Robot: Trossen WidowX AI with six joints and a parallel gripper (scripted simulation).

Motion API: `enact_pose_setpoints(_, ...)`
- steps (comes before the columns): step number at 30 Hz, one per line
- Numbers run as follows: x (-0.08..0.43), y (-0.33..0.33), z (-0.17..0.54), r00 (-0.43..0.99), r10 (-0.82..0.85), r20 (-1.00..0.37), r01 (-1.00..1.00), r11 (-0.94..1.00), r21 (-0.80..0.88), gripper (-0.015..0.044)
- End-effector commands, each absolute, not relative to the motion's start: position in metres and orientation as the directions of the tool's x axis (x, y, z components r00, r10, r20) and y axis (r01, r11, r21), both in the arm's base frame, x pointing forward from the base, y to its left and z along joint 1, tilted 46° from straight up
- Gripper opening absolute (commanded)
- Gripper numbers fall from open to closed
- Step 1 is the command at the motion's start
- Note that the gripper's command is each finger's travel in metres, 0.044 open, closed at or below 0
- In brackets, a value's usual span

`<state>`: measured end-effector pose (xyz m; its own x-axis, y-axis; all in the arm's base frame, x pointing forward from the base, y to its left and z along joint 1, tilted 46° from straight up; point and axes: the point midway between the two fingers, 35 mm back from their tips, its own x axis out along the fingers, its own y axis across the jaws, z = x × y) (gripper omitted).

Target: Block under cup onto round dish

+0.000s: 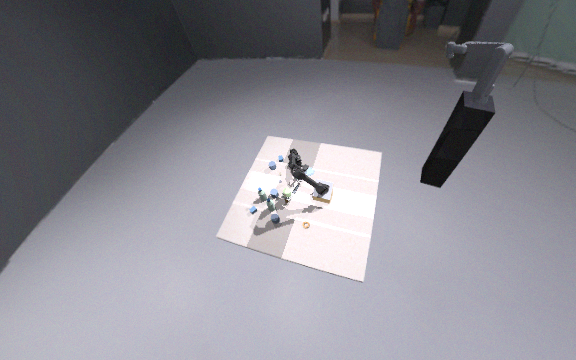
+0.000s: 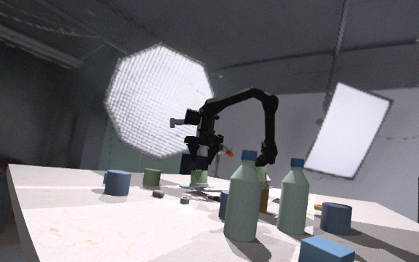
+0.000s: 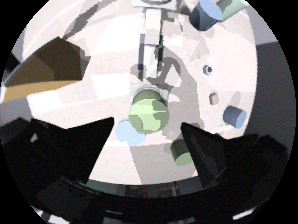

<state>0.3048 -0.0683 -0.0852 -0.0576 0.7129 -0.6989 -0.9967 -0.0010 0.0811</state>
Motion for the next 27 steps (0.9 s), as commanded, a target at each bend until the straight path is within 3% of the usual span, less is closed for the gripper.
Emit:
enact_pose_setpoints(1, 0.307, -0.069, -0.088, -0.067, 0.709, -0.702, -0.997, -0.031, 0.064, 0.044)
enact_pose_setpoints(27, 0.305, -0.04, -0.117, -0.067, 0.71, -0.701, -0.998, -0.031, 0.063, 0.044)
